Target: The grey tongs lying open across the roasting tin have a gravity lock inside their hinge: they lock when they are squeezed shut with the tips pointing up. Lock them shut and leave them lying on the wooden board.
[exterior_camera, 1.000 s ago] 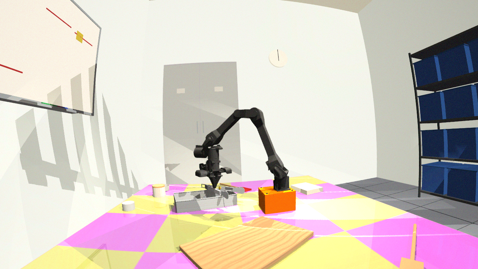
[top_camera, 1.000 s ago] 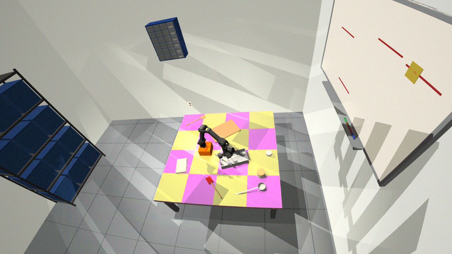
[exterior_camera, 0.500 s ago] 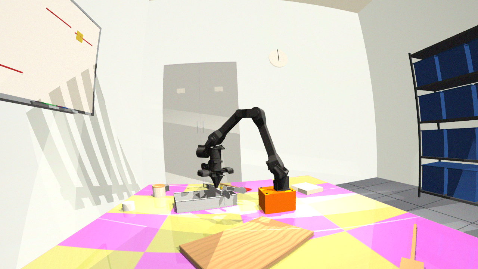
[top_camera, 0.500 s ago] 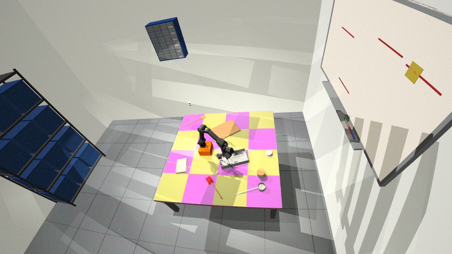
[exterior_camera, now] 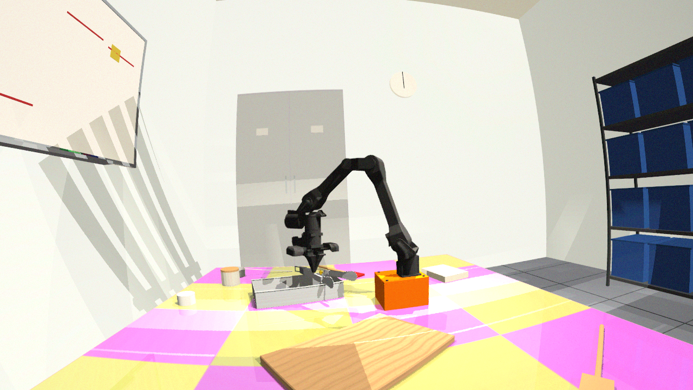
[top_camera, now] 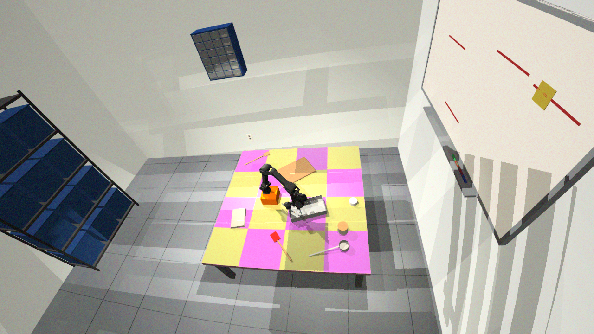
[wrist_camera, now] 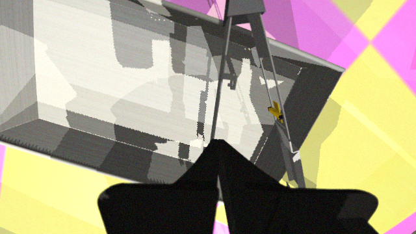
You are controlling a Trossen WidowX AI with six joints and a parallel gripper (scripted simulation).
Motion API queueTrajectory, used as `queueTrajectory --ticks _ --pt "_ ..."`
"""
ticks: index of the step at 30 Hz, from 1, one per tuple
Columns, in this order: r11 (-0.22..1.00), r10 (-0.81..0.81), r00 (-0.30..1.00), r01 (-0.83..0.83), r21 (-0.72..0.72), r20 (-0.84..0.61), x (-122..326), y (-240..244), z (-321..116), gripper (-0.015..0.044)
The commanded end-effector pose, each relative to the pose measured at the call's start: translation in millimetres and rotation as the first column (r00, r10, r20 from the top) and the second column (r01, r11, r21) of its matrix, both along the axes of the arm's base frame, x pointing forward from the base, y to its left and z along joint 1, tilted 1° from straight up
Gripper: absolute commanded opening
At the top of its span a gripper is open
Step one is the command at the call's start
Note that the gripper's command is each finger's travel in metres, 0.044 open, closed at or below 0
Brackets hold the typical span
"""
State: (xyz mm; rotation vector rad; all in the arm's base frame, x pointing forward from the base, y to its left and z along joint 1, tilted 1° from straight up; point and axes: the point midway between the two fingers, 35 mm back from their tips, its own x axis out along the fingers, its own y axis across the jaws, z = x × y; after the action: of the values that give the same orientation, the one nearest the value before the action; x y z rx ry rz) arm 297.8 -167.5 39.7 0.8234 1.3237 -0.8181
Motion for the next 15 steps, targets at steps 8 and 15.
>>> queueTrajectory --ticks 8,15 --pt "1.0 0.0 1.0 0.0 0.001 -0.003 -0.3 0.2 -0.7 -0.015" --pt "1.0 0.0 1.0 0.0 0.002 -0.003 -0.2 0.0 1.7 -0.0124"
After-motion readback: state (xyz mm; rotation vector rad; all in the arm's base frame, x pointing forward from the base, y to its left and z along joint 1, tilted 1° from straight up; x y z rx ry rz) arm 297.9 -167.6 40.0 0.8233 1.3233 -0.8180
